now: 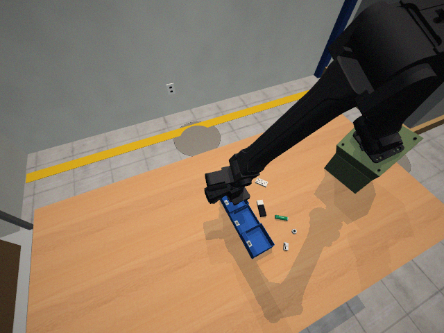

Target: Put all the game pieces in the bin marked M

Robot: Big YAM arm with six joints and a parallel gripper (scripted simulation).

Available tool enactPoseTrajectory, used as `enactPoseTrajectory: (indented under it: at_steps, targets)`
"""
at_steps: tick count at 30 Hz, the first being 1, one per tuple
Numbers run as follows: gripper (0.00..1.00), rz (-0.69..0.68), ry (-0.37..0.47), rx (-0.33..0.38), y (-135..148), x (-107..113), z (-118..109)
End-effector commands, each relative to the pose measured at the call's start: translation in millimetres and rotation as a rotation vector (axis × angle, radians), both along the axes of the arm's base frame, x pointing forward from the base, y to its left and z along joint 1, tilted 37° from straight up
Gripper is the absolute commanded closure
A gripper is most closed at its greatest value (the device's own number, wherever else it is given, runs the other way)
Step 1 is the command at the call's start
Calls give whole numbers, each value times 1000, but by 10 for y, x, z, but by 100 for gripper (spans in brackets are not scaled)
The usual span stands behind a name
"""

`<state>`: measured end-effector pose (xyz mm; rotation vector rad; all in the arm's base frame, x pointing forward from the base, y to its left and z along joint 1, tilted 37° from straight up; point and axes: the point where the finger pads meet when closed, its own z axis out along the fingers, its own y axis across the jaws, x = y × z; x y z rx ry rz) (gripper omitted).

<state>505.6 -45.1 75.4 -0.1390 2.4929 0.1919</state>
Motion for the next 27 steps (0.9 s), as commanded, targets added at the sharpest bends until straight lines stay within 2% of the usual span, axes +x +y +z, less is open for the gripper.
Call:
enactPoseTrajectory:
  at_steps: [1, 7, 17, 18, 20, 27]
  targets:
    - [92, -5, -13, -7, -84, -71, 117]
    - [92, -5, -13, -7, -97, -117, 182]
    - [92, -4, -13, -7, -144, -300, 416]
    - [92, -5, -13, -8, -147, -303, 415]
    - [92, -5, 24, 0, -147, -316, 240]
    - [92, 0, 7, -4, -130, -285, 252]
